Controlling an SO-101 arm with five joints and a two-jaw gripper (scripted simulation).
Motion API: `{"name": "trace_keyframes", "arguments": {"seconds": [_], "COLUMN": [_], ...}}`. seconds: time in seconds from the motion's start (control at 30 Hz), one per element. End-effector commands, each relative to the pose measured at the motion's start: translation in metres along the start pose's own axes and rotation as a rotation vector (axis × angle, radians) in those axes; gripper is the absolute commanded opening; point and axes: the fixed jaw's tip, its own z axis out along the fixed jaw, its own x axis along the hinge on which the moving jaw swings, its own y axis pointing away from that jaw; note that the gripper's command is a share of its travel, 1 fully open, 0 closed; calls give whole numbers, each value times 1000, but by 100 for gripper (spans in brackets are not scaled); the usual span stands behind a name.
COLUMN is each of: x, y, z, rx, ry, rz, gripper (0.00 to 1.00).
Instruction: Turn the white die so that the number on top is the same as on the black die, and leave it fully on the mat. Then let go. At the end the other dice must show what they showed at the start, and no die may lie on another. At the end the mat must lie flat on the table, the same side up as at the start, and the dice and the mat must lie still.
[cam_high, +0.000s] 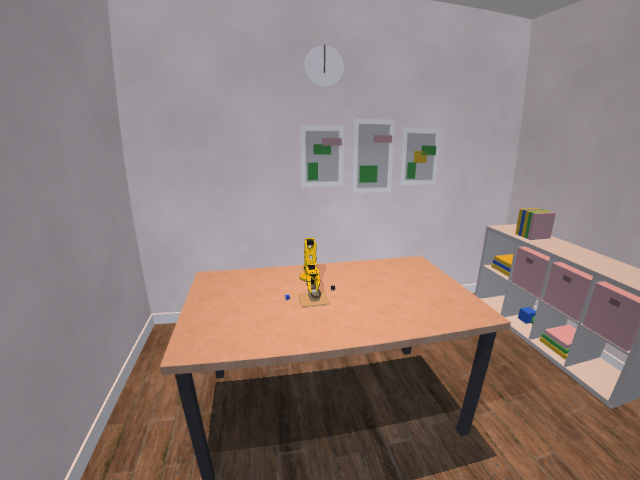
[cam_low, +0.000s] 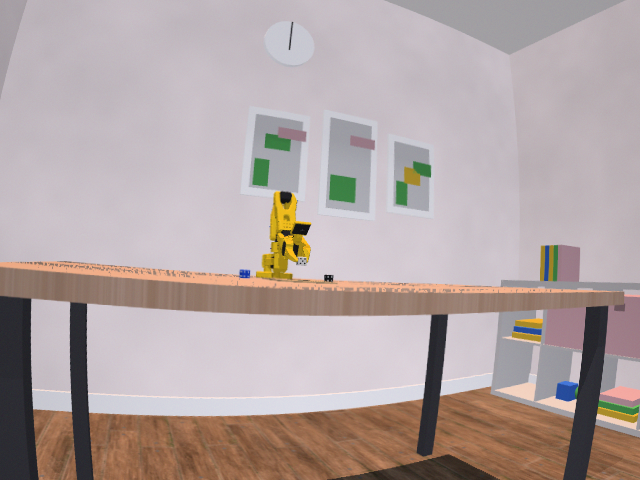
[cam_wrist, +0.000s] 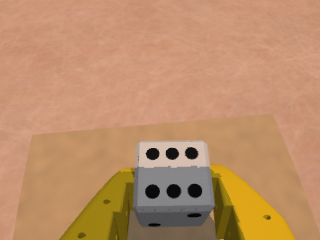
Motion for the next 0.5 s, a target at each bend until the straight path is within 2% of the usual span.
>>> {"name": "trace_keyframes", "arguments": {"seconds": [0.0, 0.47], "x": [-12, -7], "y": [1, 1], "z": [2, 4], "rx": [-4, -4], "ry": [-57, -57], "rz": [-4, -4], "gripper": [0, 0]}}
